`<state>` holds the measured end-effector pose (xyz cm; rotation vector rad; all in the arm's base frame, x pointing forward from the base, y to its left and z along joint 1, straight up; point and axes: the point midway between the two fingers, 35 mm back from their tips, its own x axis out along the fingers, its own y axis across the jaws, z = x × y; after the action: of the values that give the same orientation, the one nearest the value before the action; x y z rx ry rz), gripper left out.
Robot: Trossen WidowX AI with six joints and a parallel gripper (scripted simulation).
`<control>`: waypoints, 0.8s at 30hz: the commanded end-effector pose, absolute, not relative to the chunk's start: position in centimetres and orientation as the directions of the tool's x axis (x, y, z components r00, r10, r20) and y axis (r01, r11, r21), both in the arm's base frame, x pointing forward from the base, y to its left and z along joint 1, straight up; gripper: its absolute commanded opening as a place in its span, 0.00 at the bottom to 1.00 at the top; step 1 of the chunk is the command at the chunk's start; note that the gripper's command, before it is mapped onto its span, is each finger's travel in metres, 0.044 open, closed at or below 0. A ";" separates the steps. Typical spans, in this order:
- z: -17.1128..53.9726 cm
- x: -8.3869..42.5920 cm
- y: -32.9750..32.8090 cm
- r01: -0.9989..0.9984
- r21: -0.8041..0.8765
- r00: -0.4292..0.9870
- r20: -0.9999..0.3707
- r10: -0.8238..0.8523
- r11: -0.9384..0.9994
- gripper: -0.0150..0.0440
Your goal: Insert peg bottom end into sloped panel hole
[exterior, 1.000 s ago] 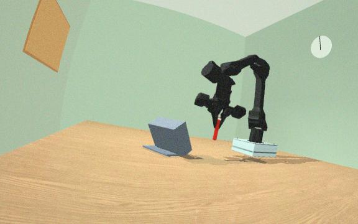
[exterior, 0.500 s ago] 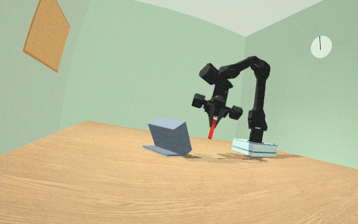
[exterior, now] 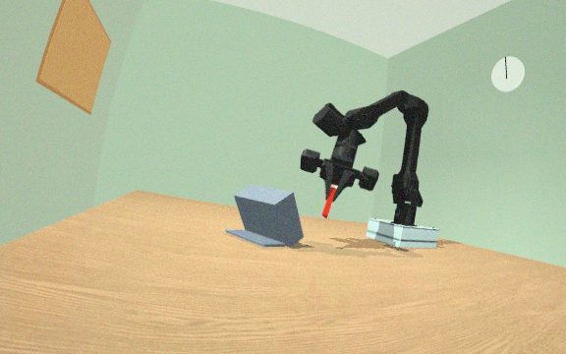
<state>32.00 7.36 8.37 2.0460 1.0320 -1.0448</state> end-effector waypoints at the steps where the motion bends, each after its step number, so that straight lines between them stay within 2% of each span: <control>1: 8.4 32.0 7.0 0.830 0.160 0.400 -0.838 0.371 -0.534 0.25; 24: 8.5 32.4 4.5 0.728 0.138 0.511 -0.762 0.398 -0.672 0.25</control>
<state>32.49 4.75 8.51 2.2829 0.9321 -1.0057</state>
